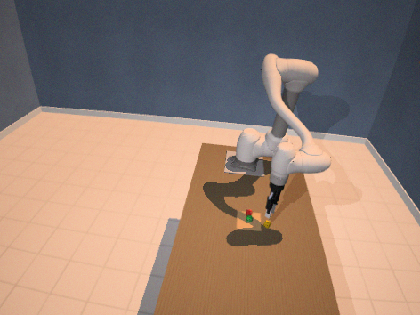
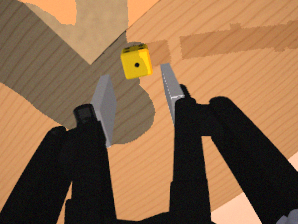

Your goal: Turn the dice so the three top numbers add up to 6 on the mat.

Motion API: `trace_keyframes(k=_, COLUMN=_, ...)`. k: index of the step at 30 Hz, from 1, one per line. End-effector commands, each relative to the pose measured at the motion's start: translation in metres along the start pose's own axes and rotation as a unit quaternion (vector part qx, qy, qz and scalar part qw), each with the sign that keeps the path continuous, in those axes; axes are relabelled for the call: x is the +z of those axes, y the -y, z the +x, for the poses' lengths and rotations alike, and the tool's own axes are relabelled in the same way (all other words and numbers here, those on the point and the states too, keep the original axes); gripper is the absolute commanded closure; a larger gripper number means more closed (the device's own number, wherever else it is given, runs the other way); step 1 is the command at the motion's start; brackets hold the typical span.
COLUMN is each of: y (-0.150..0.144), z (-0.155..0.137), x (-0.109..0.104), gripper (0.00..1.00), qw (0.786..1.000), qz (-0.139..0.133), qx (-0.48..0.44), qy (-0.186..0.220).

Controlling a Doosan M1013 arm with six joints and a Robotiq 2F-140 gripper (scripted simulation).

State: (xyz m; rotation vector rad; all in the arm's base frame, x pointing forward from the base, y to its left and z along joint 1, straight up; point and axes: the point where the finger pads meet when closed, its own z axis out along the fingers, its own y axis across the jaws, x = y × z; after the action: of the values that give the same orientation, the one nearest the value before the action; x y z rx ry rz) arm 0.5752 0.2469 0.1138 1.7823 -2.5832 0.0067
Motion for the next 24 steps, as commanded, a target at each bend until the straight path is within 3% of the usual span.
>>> trace_keyframes(k=1, y=0.0000, z=0.0000, x=-0.0001, gripper=0.72, qw=1.000, qz=0.000, qx=0.000, qy=0.000)
trace_keyframes(k=24, y=0.0000, z=-0.0002, x=0.0063, gripper=0.72, qw=1.000, qz=0.000, qx=-0.010, qy=0.000)
